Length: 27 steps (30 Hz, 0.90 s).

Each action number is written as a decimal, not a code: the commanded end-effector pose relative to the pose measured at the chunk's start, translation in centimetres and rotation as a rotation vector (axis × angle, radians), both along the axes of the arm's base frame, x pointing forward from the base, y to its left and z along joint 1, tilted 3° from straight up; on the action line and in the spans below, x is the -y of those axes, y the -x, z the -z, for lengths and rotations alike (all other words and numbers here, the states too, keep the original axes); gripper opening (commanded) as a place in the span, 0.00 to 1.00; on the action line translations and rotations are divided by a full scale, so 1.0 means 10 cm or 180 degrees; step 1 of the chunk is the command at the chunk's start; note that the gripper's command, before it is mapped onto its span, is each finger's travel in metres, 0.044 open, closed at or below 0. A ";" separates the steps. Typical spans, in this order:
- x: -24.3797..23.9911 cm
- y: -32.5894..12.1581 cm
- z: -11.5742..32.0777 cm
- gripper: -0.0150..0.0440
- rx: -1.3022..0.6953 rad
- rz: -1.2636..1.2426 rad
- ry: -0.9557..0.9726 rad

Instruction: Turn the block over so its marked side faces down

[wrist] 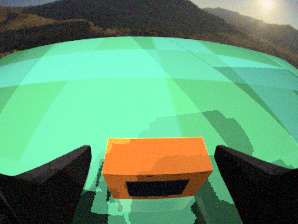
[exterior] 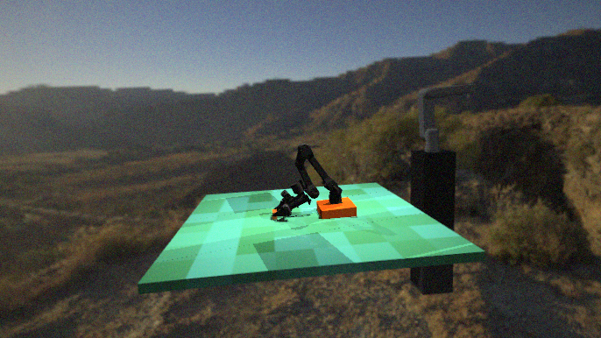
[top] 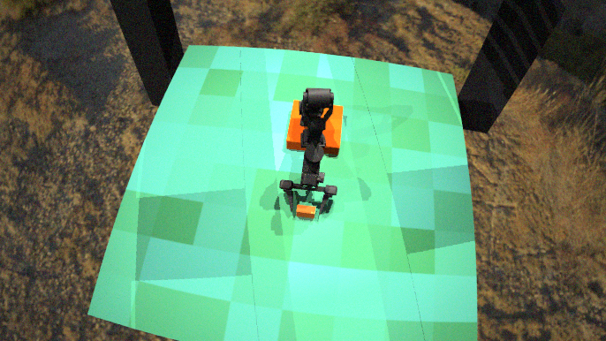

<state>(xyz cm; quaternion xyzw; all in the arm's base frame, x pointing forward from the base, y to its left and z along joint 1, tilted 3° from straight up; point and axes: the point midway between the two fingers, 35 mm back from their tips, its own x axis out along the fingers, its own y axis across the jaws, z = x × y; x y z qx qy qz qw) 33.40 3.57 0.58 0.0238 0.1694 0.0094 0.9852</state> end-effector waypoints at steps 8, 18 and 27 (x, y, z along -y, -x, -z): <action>0.00 0.00 0.01 1.00 -0.0002 0.0009 0.0002; 0.00 0.00 0.01 1.00 -0.0002 0.0009 0.0002; -0.03 -0.21 -0.04 1.00 -0.0638 -0.0033 0.0053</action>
